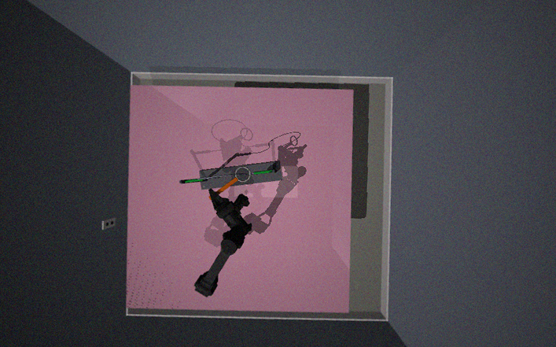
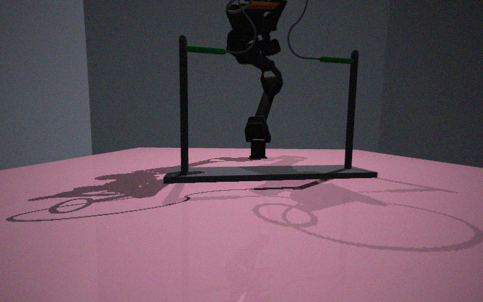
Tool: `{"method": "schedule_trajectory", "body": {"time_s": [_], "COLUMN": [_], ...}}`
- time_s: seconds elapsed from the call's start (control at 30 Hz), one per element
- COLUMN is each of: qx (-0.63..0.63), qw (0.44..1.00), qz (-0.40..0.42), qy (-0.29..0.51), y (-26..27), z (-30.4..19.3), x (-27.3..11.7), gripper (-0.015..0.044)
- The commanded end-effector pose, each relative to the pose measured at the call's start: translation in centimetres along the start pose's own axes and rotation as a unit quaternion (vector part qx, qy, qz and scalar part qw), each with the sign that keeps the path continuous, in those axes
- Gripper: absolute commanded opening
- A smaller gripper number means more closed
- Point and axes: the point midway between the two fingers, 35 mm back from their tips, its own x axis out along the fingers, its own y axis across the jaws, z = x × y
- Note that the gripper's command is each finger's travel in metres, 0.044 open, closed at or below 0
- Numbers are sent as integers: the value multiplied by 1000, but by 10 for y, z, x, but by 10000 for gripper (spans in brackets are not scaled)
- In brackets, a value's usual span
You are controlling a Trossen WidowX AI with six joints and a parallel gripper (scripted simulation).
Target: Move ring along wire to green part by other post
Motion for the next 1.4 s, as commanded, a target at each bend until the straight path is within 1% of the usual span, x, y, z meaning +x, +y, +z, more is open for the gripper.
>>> {"method": "schedule_trajectory", "body": {"time_s": [0.0,0.67,1.37], "qx": [-22,-131,-243], "qw": [1000,988,959], "qz": [-12,-79,-148], "qy": [1,0,-4], "y": [0,-8,-15], "z": [-1,0,3], "x": [0,0,-2], "gripper": [-150,-150,-150]}}
